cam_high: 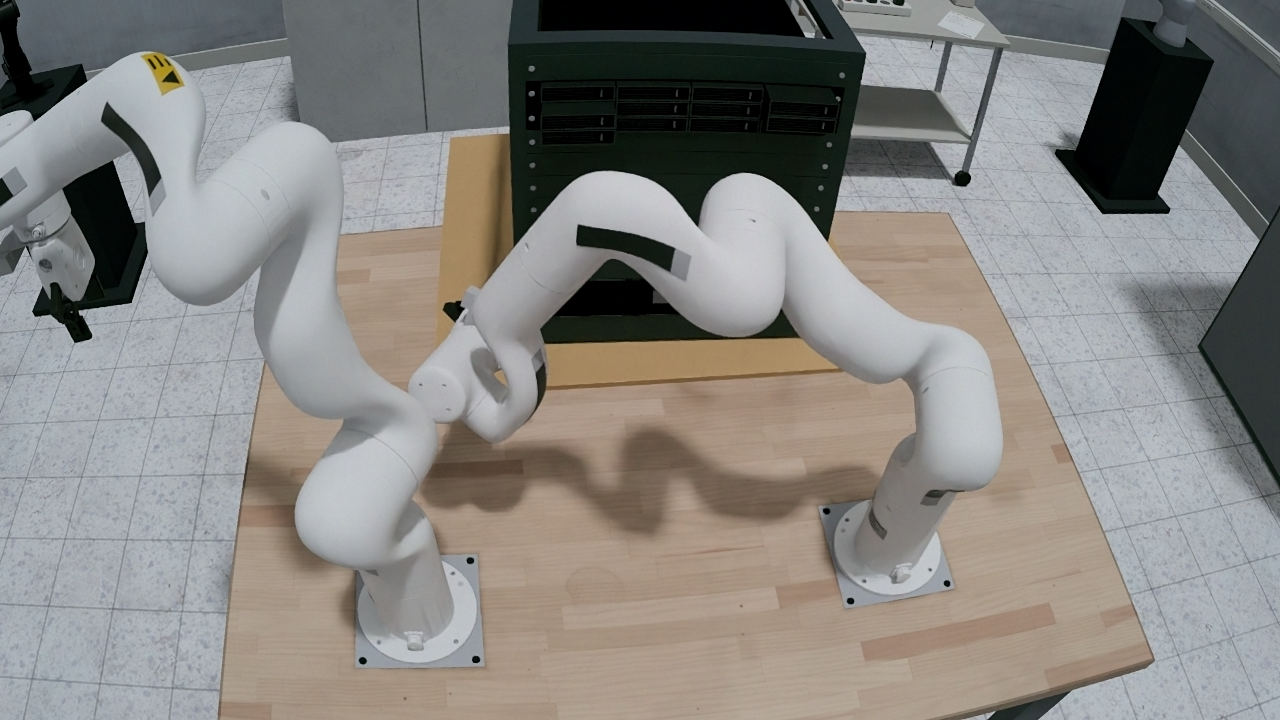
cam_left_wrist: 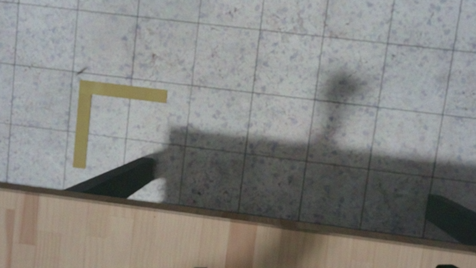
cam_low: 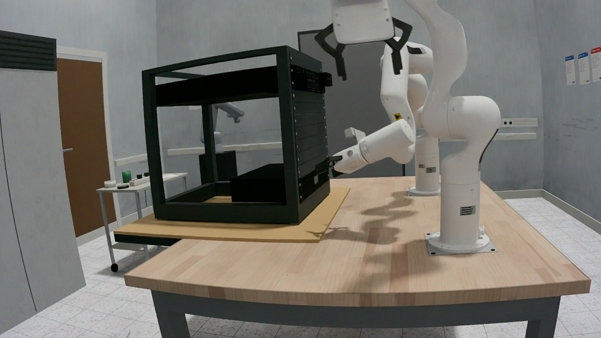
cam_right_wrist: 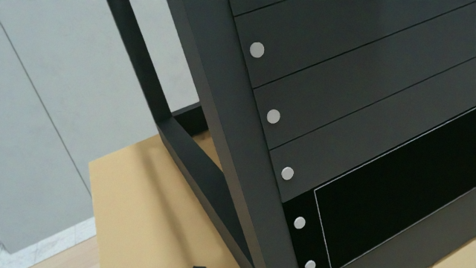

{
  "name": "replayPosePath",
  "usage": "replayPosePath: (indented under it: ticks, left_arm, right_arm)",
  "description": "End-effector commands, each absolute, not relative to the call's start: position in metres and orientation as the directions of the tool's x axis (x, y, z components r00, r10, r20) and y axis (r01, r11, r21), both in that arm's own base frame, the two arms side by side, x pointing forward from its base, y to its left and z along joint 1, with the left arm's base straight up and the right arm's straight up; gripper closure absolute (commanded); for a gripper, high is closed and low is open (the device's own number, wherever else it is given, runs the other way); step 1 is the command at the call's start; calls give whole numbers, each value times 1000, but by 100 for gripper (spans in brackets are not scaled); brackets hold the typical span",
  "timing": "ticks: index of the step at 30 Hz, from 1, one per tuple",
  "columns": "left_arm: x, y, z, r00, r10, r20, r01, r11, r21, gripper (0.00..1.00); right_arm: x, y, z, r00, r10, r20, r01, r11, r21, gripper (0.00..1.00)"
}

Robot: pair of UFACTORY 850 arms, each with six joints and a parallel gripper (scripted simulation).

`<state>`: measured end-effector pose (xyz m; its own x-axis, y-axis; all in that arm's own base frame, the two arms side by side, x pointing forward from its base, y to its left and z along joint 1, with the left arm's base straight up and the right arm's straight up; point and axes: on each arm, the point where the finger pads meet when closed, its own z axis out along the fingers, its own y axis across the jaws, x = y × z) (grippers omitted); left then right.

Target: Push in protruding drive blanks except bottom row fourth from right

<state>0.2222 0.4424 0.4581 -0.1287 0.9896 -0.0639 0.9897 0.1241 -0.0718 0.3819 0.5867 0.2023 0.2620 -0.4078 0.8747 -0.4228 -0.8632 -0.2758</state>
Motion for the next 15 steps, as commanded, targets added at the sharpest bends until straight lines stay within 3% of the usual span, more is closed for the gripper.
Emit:
replayPosePath:
  ticks: [1,15]
  left_arm:
    - [166,443,466,-96,994,-56,995,93,-40,0]
    - [69,423,470,-40,999,-29,999,40,-11,0]
  right_arm:
    - [382,587,203,261,-409,874,-423,-863,-278,0]
    - [382,587,203,261,-409,874,-423,-863,-278,0]
